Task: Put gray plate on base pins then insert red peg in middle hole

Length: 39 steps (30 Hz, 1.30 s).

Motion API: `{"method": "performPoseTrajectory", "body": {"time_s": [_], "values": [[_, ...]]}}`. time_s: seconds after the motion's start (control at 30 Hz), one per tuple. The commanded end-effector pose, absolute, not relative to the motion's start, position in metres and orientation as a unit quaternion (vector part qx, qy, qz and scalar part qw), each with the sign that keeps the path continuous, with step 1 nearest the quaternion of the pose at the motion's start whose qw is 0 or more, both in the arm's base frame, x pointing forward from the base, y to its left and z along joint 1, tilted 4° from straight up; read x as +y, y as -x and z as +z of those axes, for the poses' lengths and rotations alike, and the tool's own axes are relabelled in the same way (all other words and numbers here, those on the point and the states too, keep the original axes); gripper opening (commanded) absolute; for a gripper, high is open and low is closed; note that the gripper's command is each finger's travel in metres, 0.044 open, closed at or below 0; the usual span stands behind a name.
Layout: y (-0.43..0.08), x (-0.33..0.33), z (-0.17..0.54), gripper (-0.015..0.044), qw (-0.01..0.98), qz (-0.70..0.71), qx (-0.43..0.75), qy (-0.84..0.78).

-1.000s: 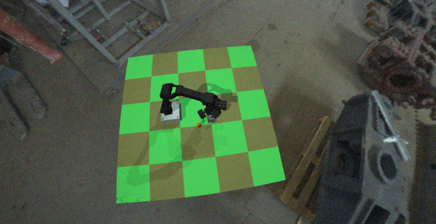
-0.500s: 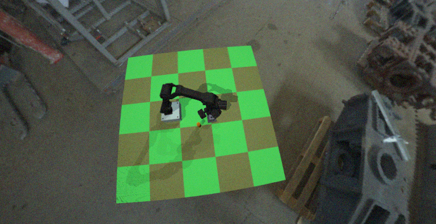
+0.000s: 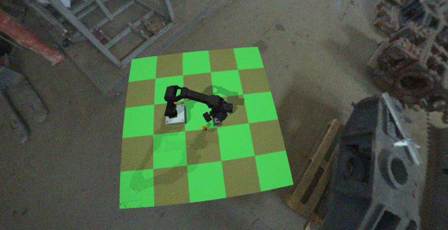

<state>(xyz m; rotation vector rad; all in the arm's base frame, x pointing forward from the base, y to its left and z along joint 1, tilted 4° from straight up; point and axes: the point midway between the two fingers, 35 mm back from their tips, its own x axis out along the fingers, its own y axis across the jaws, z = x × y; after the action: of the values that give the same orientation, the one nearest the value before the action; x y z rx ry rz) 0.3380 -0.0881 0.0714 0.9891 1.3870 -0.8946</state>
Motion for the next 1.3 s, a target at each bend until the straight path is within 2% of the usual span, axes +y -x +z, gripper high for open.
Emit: {"method": "performPoseTrajectory", "body": {"time_s": [0.0, 1.27], "values": [[-0.338, -0.088, 0.072, 0.0, 0.572, -0.381, 0.591, -0.422], [-0.339, -0.087, 0.054, 0.0, 0.573, -0.38, 0.591, -0.421]]}}
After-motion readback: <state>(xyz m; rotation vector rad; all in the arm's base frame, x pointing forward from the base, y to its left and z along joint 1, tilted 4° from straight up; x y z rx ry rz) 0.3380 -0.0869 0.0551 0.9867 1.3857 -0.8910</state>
